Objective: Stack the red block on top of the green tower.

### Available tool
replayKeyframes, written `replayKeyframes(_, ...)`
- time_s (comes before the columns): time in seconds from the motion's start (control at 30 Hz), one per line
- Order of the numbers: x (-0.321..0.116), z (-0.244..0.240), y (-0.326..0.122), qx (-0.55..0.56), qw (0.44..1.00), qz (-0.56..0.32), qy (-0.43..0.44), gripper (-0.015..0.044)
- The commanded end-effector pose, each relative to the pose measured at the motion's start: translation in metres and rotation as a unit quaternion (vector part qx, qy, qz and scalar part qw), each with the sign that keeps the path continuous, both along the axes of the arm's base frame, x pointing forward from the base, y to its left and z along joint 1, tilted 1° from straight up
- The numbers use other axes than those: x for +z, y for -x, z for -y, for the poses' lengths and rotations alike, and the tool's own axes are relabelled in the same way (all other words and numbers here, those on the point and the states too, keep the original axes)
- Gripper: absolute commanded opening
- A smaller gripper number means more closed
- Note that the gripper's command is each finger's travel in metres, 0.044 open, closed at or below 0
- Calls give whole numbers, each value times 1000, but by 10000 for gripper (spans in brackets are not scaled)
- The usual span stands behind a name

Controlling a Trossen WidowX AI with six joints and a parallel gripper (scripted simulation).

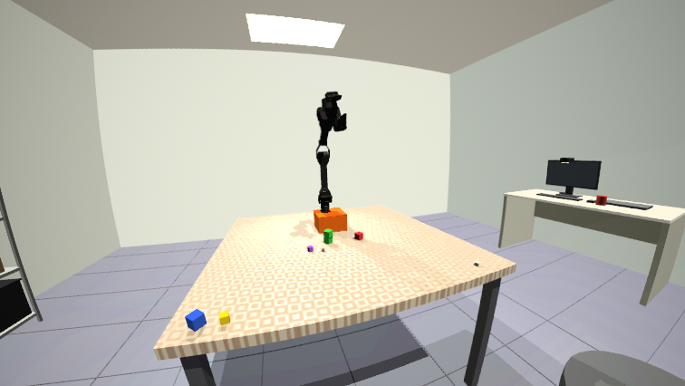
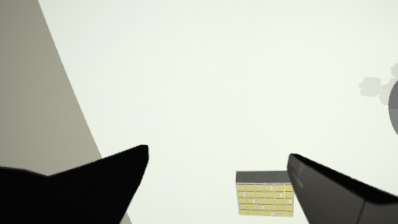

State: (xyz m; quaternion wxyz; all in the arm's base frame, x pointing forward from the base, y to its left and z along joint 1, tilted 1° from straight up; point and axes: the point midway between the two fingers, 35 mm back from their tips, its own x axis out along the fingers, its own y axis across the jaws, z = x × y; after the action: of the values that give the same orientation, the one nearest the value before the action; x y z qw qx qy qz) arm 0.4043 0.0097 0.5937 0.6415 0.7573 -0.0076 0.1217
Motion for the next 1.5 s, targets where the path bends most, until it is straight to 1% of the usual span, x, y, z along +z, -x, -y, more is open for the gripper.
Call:
replayKeyframes(0.0,-2,-1,-1,0,1000,-3,3,426)
replayKeyframes(0.03,-9,-3,-5,0,1000,-12,13,440)
replayKeyframes(0.07,-21,-6,-12,0,999,-26,29,440)
replayKeyframes(0.2,-79,-24,-39,10,989,-94,111,440)
replayKeyframes(0.33,-141,-44,-56,32,967,-158,199,440)
replayKeyframes(0.5,-219,-70,-63,78,919,-227,312,440)
replayKeyframes(0.67,-295,-94,-55,139,851,-281,421,440)
replayKeyframes(0.87,-378,-117,-27,223,746,-324,538,440)
replayKeyframes(1.1,-465,-134,27,345,591,-340,645,440)
replayKeyframes(1.3,-526,-135,86,457,439,-325,702,440)
replayKeyframes(1.4,-547,-124,107,501,373,-313,716,440)
replayKeyframes(1.47,-554,-120,116,518,348,-307,719,440)
